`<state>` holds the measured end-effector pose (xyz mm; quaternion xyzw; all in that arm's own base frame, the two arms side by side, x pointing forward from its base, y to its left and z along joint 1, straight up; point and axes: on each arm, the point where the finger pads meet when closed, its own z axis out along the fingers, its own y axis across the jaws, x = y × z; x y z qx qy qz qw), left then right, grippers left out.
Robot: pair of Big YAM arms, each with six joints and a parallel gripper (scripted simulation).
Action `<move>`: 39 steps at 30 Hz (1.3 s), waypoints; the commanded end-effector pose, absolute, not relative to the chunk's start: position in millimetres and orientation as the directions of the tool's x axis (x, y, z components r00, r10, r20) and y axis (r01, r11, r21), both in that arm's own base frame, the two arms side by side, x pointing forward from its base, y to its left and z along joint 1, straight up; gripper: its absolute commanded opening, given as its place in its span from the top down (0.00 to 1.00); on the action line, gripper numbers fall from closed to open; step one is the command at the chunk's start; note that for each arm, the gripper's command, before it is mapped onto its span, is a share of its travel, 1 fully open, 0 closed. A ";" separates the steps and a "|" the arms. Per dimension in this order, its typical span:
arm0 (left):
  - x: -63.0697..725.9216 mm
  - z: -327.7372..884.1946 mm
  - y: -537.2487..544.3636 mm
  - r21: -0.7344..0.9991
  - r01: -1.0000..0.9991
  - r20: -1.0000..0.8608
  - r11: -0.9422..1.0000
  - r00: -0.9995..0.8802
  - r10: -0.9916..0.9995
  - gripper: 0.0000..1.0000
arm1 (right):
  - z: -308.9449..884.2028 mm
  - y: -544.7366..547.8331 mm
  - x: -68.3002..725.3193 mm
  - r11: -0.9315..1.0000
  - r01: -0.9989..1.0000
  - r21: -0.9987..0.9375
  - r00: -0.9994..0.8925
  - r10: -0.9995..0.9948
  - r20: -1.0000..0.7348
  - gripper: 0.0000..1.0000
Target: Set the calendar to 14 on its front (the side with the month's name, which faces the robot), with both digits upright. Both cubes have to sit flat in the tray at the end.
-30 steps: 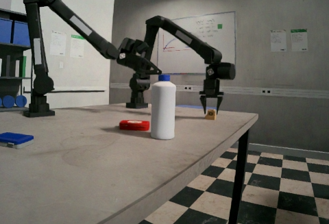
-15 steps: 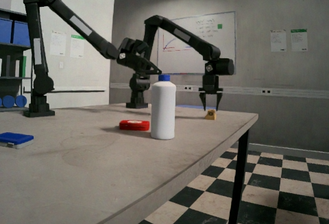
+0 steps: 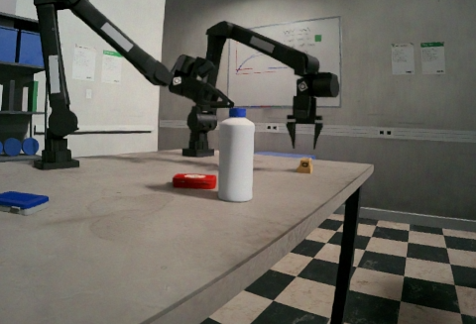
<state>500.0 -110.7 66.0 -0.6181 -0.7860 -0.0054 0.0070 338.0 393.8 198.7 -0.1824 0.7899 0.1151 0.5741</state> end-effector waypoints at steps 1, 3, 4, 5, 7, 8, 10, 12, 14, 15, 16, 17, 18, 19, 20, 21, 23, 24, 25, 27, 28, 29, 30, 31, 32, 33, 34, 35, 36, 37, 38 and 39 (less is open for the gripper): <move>521.8 141.4 -113.8 0.089 0.968 -0.026 0.233 -0.232 0.972 0.36 | 217.0 402.6 343.1 0.910 -0.415 0.006 -0.263 -0.114 -0.958 0.00; 512.5 124.4 -105.6 0.042 0.971 -0.003 0.236 -0.236 0.972 0.36 | 217.0 402.6 343.1 0.910 -0.415 0.006 -0.263 -0.114 -0.958 0.00; 513.2 119.8 -104.7 0.043 0.971 -0.003 0.236 -0.236 0.972 0.36 | 217.0 402.6 343.1 0.910 -0.415 0.006 -0.263 -0.114 -0.958 0.00; 511.6 115.0 -103.4 0.035 0.971 0.001 0.236 -0.236 0.972 0.36 | 217.0 402.6 343.1 0.910 -0.415 0.006 -0.263 -0.114 -0.958 0.00; 508.7 96.8 -101.4 0.004 0.972 0.016 0.236 -0.236 0.972 0.36 | 217.0 402.6 343.1 0.910 -0.415 0.006 -0.263 -0.114 -0.958 0.00; 508.7 96.8 -101.4 0.004 0.972 0.016 0.236 -0.236 0.972 0.36 | 217.0 402.6 343.1 0.910 -0.415 0.006 -0.263 -0.114 -0.958 0.00; 508.2 95.4 -101.4 0.002 0.972 0.017 0.235 -0.235 0.972 0.36 | 217.0 402.6 343.1 0.910 -0.415 0.006 -0.263 -0.114 -0.958 0.00; 507.3 102.7 -106.5 0.016 0.974 0.010 0.226 -0.226 0.974 0.36 | 217.0 402.6 343.1 0.910 -0.415 0.006 -0.263 -0.114 -0.958 0.00; 507.4 103.7 -105.5 0.020 0.966 0.008 0.259 -0.259 0.966 0.25 | 217.0 402.6 343.1 0.910 -0.415 0.006 -0.263 -0.114 -0.958 0.00; 508.6 112.2 -103.4 0.040 0.958 -0.004 0.284 -0.284 0.959 0.13 | 217.0 402.6 343.1 0.910 -0.415 0.006 -0.263 -0.114 -0.958 0.00; 511.9 114.1 -101.0 0.056 0.947 -0.020 0.316 -0.315 0.949 0.02 | 217.0 402.6 343.1 0.910 -0.415 0.006 -0.263 -0.114 -0.958 0.00; 512.4 114.0 -100.4 0.063 0.932 -0.033 0.356 -0.354 0.935 0.00 | 217.0 402.6 343.1 0.910 -0.415 0.006 -0.263 -0.114 -0.958 0.00; 502.9 104.5 -97.9 0.051 0.917 -0.038 0.395 -0.394 0.918 0.00 | 217.0 402.6 343.1 0.910 -0.415 0.006 -0.263 -0.114 -0.958 0.00; 502.9 104.3 -97.2 0.060 0.897 -0.059 0.437 -0.434 0.899 0.00 | 217.0 402.6 343.1 0.910 -0.415 0.006 -0.263 -0.114 -0.958 0.00; 502.3 103.9 -96.4 0.069 0.874 -0.088 0.481 -0.475 0.876 0.00 | 217.0 402.6 343.1 0.910 -0.415 0.006 -0.263 -0.114 -0.958 0.00; 501.9 103.6 -95.7 0.076 0.847 -0.117 0.525 -0.516 0.849 0.00 | 217.0 402.6 343.1 0.910 -0.415 0.006 -0.263 -0.114 -0.958 0.00; 501.0 103.1 -94.6 0.084 0.804 -0.163 0.588 -0.571 0.804 0.00 | 217.0 402.6 343.1 0.910 -0.415 0.006 -0.263 -0.114 -0.958 0.00; 500.6 102.9 -94.0 0.087 0.783 -0.183 0.615 -0.595 0.783 0.00 | 217.0 402.6 343.1 0.910 -0.415 0.006 -0.263 -0.114 -0.958 0.00; 500.6 102.9 -94.0 0.087 0.783 -0.183 0.615 -0.595 0.783 0.00 | 217.0 402.6 343.1 0.910 -0.415 0.006 -0.263 -0.114 -0.958 0.00; 509.4 112.8 -100.4 0.106 0.765 -0.217 0.636 -0.606 0.765 0.00 | 217.0 402.6 343.1 0.910 -0.415 0.006 -0.263 -0.114 -0.958 0.00; 499.2 102.5 -98.0 0.091 0.734 -0.226 0.673 -0.643 0.732 0.00 | 217.0 402.6 343.1 0.910 -0.415 0.006 -0.263 -0.114 -0.958 0.00; 498.6 102.2 -97.6 0.089 0.702 -0.255 0.706 -0.669 0.698 0.00 | 217.0 402.6 343.1 0.910 -0.415 0.006 -0.263 -0.114 -0.958 0.00; 498.2 102.0 -96.6 0.089 0.671 -0.279 0.736 -0.693 0.665 0.00 | 217.0 402.6 343.1 0.910 -0.415 0.006 -0.263 -0.114 -0.958 0.00; 498.3 101.7 -92.7 0.087 0.638 -0.301 0.765 -0.715 0.631 0.00 | 217.0 402.6 343.1 0.910 -0.415 0.006 -0.263 -0.114 -0.958 0.00; 498.3 101.6 -89.9 0.084 0.606 -0.322 0.791 -0.735 0.597 0.00 | 217.0 402.6 343.1 0.910 -0.415 0.006 -0.263 -0.114 -0.958 0.00; 497.8 101.3 -89.4 0.081 0.580 -0.342 0.811 -0.748 0.569 0.00 | 217.0 402.6 343.1 0.910 -0.415 0.006 -0.263 -0.114 -0.958 0.00; 497.4 101.1 -89.0 0.077 0.553 -0.361 0.830 -0.761 0.540 0.00 | 217.0 402.6 343.1 0.910 -0.415 0.006 -0.263 -0.114 -0.958 0.00; 497.0 100.9 -88.5 0.071 0.522 -0.381 0.850 -0.773 0.507 0.00 | 217.0 402.6 343.1 0.910 -0.415 0.006 -0.263 -0.114 -0.958 0.00; 496.1 100.7 -90.9 0.066 0.498 -0.400 0.865 -0.781 0.480 0.00 | 217.0 402.6 343.1 0.910 -0.415 0.006 -0.263 -0.114 -0.958 0.00; 495.3 100.4 -92.5 0.061 0.469 -0.418 0.881 -0.789 0.450 0.00 | 217.0 402.6 343.1 0.910 -0.415 0.006 -0.263 -0.114 -0.958 0.00; 494.9 100.2 -91.9 0.054 0.439 -0.436 0.897 -0.797 0.417 0.00 | 217.0 402.6 343.1 0.910 -0.415 0.006 -0.263 -0.114 -0.958 0.00; 494.5 100.0 -91.4 0.047 0.409 -0.454 0.911 -0.804 0.384 0.00 | 217.0 402.6 343.1 0.910 -0.415 0.006 -0.263 -0.114 -0.958 0.00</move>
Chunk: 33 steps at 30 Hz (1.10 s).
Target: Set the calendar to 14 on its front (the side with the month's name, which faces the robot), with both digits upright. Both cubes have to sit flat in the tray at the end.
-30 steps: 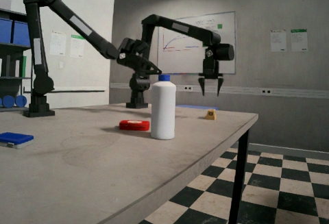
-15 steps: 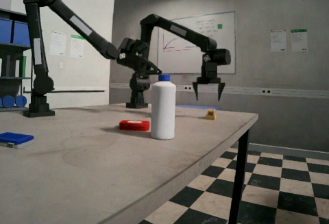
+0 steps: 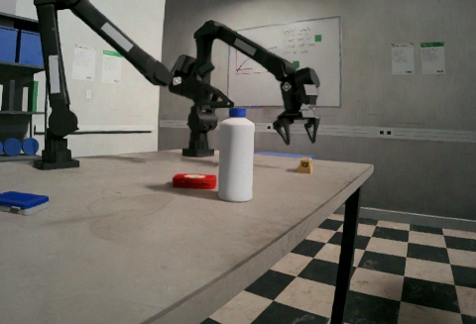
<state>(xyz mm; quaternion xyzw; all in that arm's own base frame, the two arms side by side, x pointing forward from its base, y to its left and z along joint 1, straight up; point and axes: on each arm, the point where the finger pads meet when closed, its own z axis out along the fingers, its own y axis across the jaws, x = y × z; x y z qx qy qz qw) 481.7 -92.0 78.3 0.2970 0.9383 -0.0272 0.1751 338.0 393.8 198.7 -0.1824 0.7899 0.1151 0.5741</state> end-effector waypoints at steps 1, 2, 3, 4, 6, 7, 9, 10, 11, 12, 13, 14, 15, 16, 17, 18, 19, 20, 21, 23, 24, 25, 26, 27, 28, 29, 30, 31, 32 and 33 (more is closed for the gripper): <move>494.0 99.7 -91.0 0.038 0.379 -0.471 0.925 -0.809 0.351 0.00 | 217.0 402.6 343.1 0.910 -0.415 0.006 -0.263 -0.114 -0.958 0.00; 492.6 99.6 -96.0 0.028 0.355 -0.489 0.935 -0.811 0.322 0.00 | 217.0 402.6 343.1 0.910 -0.415 0.006 -0.263 -0.114 -0.958 0.00; 492.6 99.6 -96.0 0.028 0.355 -0.489 0.935 -0.811 0.322 0.00 | 217.0 402.6 343.1 0.910 -0.415 0.006 -0.263 -0.114 -0.958 0.00; 492.6 99.6 -96.0 0.028 0.355 -0.489 0.935 -0.811 0.322 0.00 | 217.0 402.6 343.1 0.910 -0.415 0.006 -0.263 -0.114 -0.958 0.00; 491.8 99.2 -94.8 -0.001 0.275 -0.527 0.962 -0.817 0.233 0.00 | 217.0 402.6 343.1 0.910 -0.415 0.006 -0.263 -0.114 -0.958 0.00; 491.3 98.9 -94.2 -0.010 0.246 -0.542 0.969 -0.816 0.202 0.00 | 217.0 402.6 343.1 0.910 -0.415 0.006 -0.263 -0.114 -0.958 0.00; 489.9 98.2 -92.8 -0.025 0.192 -0.571 0.981 -0.808 0.143 0.00 | 217.0 402.6 343.1 0.910 -0.415 0.006 -0.263 -0.114 -0.958 0.00; 489.5 97.9 -92.3 -0.027 0.178 -0.580 0.984 -0.804 0.129 0.00 | 217.0 402.6 343.1 0.910 -0.415 0.006 -0.263 -0.114 -0.958 0.00; 489.1 97.7 -91.8 -0.028 0.167 -0.586 0.985 -0.801 0.120 0.00 | 217.0 402.6 343.1 0.910 -0.415 0.006 -0.263 -0.114 -0.958 0.00; 492.5 101.6 -92.1 -0.027 0.161 -0.599 0.987 -0.793 0.113 0.00 | 217.0 402.6 343.1 0.910 -0.415 0.006 -0.263 -0.114 -0.958 0.00; 498.6 108.8 -92.9 -0.026 0.157 -0.615 0.987 -0.781 0.108 0.00 | 217.0 402.6 343.1 0.910 -0.415 0.006 -0.263 -0.114 -0.958 0.00; 498.2 108.5 -92.4 -0.014 0.164 -0.619 0.986 -0.776 0.121 0.00 | 217.0 402.6 343.1 0.910 -0.415 0.006 -0.263 -0.114 -0.958 0.00; 498.0 108.3 -92.1 -0.008 0.169 -0.620 0.986 -0.774 0.127 0.00 | 217.0 402.6 343.1 0.910 -0.415 0.006 -0.263 -0.114 -0.958 0.00; 495.9 106.6 -91.6 -0.001 0.176 -0.611 0.984 -0.779 0.139 0.00 | 217.0 402.6 343.1 0.910 -0.415 0.006 -0.263 -0.114 -0.958 0.00; 495.8 106.6 -91.5 0.003 0.181 -0.610 0.984 -0.779 0.145 0.00 | 217.0 402.6 343.1 0.910 -0.415 0.006 -0.263 -0.114 -0.958 0.00; 496.3 106.6 -88.9 0.003 0.176 -0.610 0.984 -0.780 0.141 0.00 | 217.0 402.6 343.1 0.910 -0.415 0.006 -0.263 -0.114 -0.958 0.00; 496.7 106.6 -86.3 0.003 0.170 -0.610 0.985 -0.780 0.136 0.00 | 217.0 402.6 343.1 0.910 -0.415 0.006 -0.263 -0.114 -0.958 0.00; 496.7 106.6 -86.3 0.003 0.170 -0.610 0.985 -0.780 0.136 0.00 | 217.0 402.6 343.1 0.910 -0.415 0.006 -0.263 -0.114 -0.958 0.00; 496.7 106.6 -86.3 0.003 0.170 -0.610 0.985 -0.780 0.136 0.00 | 217.0 402.6 343.1 0.910 -0.415 0.006 -0.263 -0.114 -0.958 0.00; 496.7 106.6 -86.2 0.001 0.171 -0.610 0.985 -0.780 0.136 0.00 | 217.0 402.6 343.1 0.910 -0.415 0.006 -0.263 -0.114 -0.958 0.00; 496.7 106.6 -86.2 0.001 0.171 -0.610 0.985 -0.780 0.136 0.00 | 217.0 402.6 343.1 0.910 -0.415 0.006 -0.263 -0.114 -0.958 0.00; 496.7 106.6 -86.2 0.001 0.171 -0.610 0.985 -0.780 0.136 0.00 | 217.0 402.6 343.1 0.910 -0.415 0.006 -0.263 -0.114 -0.958 0.00; 496.7 106.6 -86.2 0.001 0.171 -0.610 0.985 -0.780 0.136 0.00 | 217.0 402.6 343.1 0.910 -0.415 0.006 -0.263 -0.114 -0.958 0.00; 496.7 106.6 -86.2 0.001 0.171 -0.610 0.985 -0.780 0.136 0.00 | 217.0 402.6 343.1 0.910 -0.415 0.006 -0.263 -0.114 -0.958 0.00; 496.7 106.6 -86.2 0.001 0.171 -0.610 0.985 -0.780 0.136 0.00 | 217.0 402.6 343.1 0.910 -0.415 0.006 -0.263 -0.114 -0.958 0.00; 496.7 106.6 -86.2 0.001 0.171 -0.610 0.985 -0.780 0.136 0.00 | 217.0 402.6 343.1 0.910 -0.415 0.006 -0.263 -0.114 -0.958 0.00; 496.7 106.6 -86.2 0.001 0.171 -0.610 0.985 -0.780 0.136 0.00 | 217.0 402.6 343.1 0.910 -0.415 0.006 -0.263 -0.114 -0.958 0.00; 496.7 106.6 -86.2 0.001 0.171 -0.610 0.985 -0.780 0.136 0.00 | 217.0 402.6 343.1 0.910 -0.415 0.006 -0.263 -0.114 -0.958 0.00; 496.7 106.6 -86.2 0.001 0.171 -0.610 0.985 -0.780 0.136 0.00 | 217.0 402.6 343.1 0.910 -0.415 0.006 -0.263 -0.114 -0.958 0.00; 496.7 106.6 -86.2 0.001 0.171 -0.610 0.985 -0.780 0.136 0.00 | 217.0 402.6 343.1 0.910 -0.415 0.006 -0.263 -0.114 -0.958 0.00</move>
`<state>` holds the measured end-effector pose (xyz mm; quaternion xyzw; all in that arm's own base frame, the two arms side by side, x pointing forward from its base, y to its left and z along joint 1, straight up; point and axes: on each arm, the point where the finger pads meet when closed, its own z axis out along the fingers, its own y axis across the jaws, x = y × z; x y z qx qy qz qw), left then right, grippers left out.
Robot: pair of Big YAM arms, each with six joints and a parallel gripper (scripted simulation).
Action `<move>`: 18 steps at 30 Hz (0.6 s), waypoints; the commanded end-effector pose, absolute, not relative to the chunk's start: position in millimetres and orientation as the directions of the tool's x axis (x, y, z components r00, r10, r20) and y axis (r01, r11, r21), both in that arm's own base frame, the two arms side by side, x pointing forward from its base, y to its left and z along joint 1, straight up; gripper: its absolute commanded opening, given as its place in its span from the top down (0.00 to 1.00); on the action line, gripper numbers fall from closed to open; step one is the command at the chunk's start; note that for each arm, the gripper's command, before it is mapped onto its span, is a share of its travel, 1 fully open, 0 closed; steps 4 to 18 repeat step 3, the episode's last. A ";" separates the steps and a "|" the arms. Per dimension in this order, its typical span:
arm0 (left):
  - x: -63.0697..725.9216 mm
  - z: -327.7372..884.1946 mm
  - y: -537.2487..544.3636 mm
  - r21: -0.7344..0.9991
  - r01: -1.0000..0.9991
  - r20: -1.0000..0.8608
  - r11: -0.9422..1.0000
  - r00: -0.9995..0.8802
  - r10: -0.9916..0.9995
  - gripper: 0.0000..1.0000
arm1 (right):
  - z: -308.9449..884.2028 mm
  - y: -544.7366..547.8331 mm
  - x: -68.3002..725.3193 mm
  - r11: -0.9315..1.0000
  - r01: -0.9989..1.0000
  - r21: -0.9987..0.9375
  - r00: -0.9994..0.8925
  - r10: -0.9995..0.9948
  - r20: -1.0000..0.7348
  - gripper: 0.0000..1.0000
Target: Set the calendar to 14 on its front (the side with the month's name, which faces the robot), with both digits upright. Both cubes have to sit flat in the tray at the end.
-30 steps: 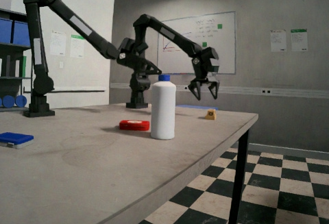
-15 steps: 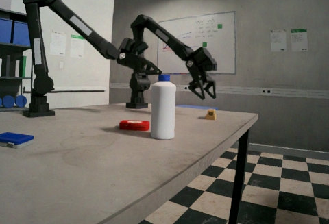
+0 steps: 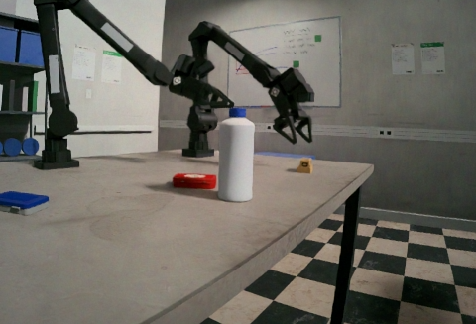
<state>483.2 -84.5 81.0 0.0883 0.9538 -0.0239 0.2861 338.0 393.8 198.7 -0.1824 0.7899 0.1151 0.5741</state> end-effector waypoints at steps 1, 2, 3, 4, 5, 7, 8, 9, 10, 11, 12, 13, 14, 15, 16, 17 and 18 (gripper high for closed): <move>496.7 106.6 -86.2 0.001 0.171 -0.610 0.985 -0.780 0.136 0.00 | 217.0 402.6 343.1 0.910 -0.415 0.006 -0.263 -0.114 -0.958 0.00; 496.7 106.6 -86.2 0.001 0.171 -0.610 0.985 -0.780 0.136 0.00 | 217.0 402.6 343.1 0.910 -0.415 0.006 -0.263 -0.114 -0.958 0.00; 496.7 106.6 -86.2 0.001 0.171 -0.610 0.985 -0.780 0.136 0.00 | 217.0 402.6 343.1 0.910 -0.415 0.006 -0.263 -0.114 -0.958 0.00; 496.7 106.6 -86.2 0.001 0.171 -0.610 0.985 -0.780 0.136 0.00 | 217.0 402.6 343.1 0.910 -0.415 0.006 -0.263 -0.114 -0.958 0.00; 496.7 106.6 -86.2 0.001 0.171 -0.610 0.985 -0.780 0.136 0.00 | 217.0 402.6 343.1 0.910 -0.415 0.006 -0.263 -0.114 -0.958 0.00; 496.7 106.6 -86.2 0.001 0.171 -0.610 0.985 -0.780 0.136 0.00 | 217.0 402.6 343.1 0.910 -0.415 0.006 -0.263 -0.114 -0.958 0.00; 496.7 106.6 -86.2 0.001 0.171 -0.610 0.985 -0.780 0.136 0.00 | 217.0 402.6 343.1 0.910 -0.415 0.006 -0.263 -0.114 -0.958 0.00; 496.7 106.6 -86.2 0.001 0.171 -0.610 0.985 -0.780 0.136 0.00 | 217.0 402.6 343.1 0.910 -0.415 0.006 -0.263 -0.114 -0.958 0.00; 496.7 106.6 -86.2 0.001 0.171 -0.610 0.985 -0.780 0.136 0.00 | 217.0 402.6 343.1 0.910 -0.415 0.006 -0.263 -0.114 -0.958 0.00; 496.7 106.6 -86.2 0.001 0.171 -0.610 0.985 -0.780 0.136 0.00 | 217.0 402.6 343.1 0.910 -0.415 0.006 -0.263 -0.114 -0.958 0.00; 496.7 106.6 -86.2 0.001 0.171 -0.610 0.985 -0.780 0.136 0.00 | 217.0 402.6 343.1 0.910 -0.415 0.006 -0.263 -0.114 -0.958 0.00; 496.7 106.6 -86.2 0.001 0.171 -0.610 0.985 -0.780 0.136 0.00 | 217.0 402.6 343.1 0.910 -0.415 0.006 -0.263 -0.114 -0.958 0.00; 496.7 106.6 -86.2 0.001 0.171 -0.610 0.985 -0.780 0.136 0.00 | 217.0 402.6 343.1 0.910 -0.415 0.006 -0.263 -0.114 -0.958 0.00; 496.7 106.6 -86.2 0.001 0.171 -0.610 0.985 -0.780 0.136 0.00 | 217.0 402.6 343.1 0.910 -0.415 0.006 -0.263 -0.114 -0.958 0.00; 496.7 106.6 -86.2 0.001 0.171 -0.610 0.985 -0.780 0.136 0.00 | 217.0 402.6 343.1 0.910 -0.415 0.006 -0.263 -0.114 -0.958 0.00; 496.7 106.6 -86.2 0.001 0.171 -0.610 0.985 -0.780 0.136 0.00 | 217.0 402.6 343.1 0.910 -0.415 0.006 -0.263 -0.114 -0.958 0.00; 496.7 106.6 -86.2 0.001 0.171 -0.610 0.985 -0.780 0.136 0.00 | 217.0 402.6 343.1 0.910 -0.415 0.006 -0.263 -0.114 -0.958 0.00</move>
